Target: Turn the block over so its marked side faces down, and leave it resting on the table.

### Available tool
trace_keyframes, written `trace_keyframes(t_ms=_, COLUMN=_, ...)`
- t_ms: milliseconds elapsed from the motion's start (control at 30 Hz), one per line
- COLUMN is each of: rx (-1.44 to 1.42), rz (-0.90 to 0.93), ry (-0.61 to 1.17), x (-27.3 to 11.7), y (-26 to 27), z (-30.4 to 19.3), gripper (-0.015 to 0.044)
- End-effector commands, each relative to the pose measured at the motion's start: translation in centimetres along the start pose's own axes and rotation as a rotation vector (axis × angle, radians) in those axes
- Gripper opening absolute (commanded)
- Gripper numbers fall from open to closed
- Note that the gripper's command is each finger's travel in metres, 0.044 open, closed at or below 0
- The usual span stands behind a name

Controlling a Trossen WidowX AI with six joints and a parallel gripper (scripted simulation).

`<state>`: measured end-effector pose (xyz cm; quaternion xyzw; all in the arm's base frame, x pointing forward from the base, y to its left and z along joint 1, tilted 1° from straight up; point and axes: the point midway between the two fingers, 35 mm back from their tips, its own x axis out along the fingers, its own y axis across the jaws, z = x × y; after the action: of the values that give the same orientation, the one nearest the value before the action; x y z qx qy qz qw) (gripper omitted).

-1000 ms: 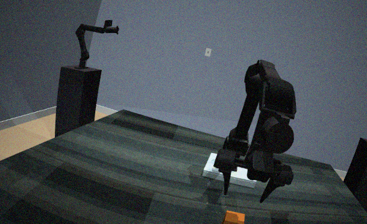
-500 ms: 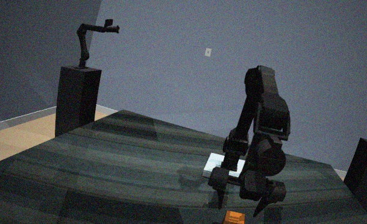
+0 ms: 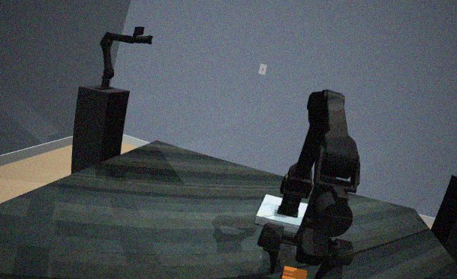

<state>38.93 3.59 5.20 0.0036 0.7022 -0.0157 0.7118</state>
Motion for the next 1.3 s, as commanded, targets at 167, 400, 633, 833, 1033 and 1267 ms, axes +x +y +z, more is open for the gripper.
trace_keyframes(t_ms=167, rx=-0.006, rz=0.004, ry=0.002, x=1.2, y=0.1, z=-0.1, gripper=0.0440)
trace_keyframes(t_ms=400, rx=-0.006, rz=0.004, ry=0.002, x=1.2, y=0.1, z=-0.1, gripper=0.0256)
trace_keyframes(t_ms=633, rx=-0.006, rz=0.004, ry=0.002, x=1.2, y=0.1, z=-0.1, gripper=0.0190)
trace_keyframes(t_ms=833, rx=-0.006, rz=0.004, ry=0.002, x=1.2, y=0.1, z=-0.1, gripper=0.0150)
trace_keyframes(t_ms=1033, rx=-0.006, rz=0.004, ry=0.002, x=1.2, y=0.1, z=-0.1, gripper=0.0110)
trace_keyframes(t_ms=1267, rx=-0.006, rz=0.004, ry=0.002, x=-1.4, y=0.0, z=-0.1, gripper=0.0000)
